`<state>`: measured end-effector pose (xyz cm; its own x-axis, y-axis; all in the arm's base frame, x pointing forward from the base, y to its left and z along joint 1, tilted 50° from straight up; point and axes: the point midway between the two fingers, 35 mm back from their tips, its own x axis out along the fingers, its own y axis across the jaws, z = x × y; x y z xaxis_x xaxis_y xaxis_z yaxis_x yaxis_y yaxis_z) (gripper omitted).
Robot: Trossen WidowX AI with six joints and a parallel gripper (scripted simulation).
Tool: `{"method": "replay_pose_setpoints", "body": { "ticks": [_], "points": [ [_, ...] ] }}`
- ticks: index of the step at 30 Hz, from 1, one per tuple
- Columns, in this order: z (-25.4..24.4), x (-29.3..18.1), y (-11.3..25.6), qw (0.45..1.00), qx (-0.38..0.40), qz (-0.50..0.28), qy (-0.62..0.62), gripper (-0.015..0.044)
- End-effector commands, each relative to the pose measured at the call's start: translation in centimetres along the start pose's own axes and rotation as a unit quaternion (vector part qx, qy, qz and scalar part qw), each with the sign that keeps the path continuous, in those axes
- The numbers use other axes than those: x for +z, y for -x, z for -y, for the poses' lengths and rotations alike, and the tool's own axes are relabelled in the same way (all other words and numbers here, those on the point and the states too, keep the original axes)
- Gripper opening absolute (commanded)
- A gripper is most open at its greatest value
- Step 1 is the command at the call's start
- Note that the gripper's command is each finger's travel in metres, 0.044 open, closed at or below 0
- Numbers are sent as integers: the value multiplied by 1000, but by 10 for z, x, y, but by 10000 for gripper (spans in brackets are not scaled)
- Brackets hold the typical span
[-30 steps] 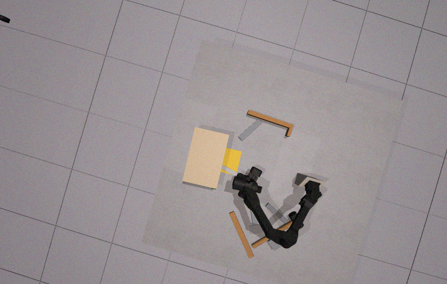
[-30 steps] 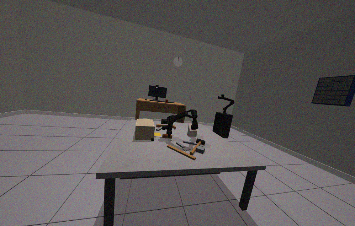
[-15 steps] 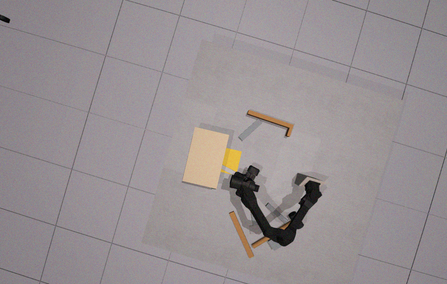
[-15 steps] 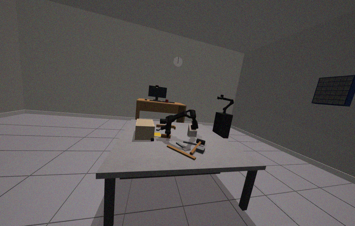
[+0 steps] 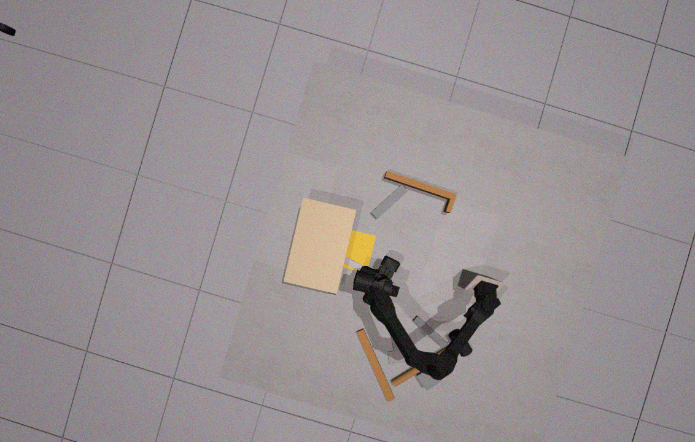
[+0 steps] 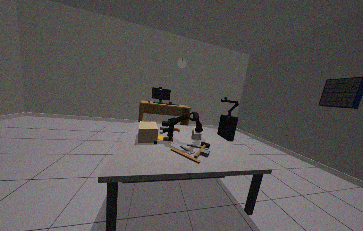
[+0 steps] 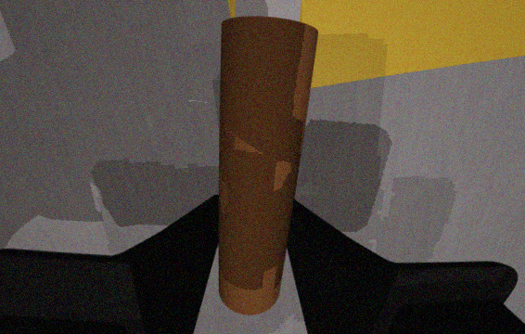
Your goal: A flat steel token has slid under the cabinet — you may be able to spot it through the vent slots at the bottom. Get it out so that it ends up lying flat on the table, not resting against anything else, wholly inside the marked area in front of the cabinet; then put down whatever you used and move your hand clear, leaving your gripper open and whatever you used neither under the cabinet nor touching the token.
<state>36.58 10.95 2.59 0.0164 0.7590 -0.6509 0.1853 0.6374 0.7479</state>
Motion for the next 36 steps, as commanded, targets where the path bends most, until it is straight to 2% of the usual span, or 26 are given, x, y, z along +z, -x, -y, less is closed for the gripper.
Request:
{"method": "replay_pose_setpoints", "body": {
  "ticks": [1,36],
  "points": [
    [-1,7,0,1000,2,2,4,0],
    [-2,39,1,1000,2,2,5,0]
  ]
}}
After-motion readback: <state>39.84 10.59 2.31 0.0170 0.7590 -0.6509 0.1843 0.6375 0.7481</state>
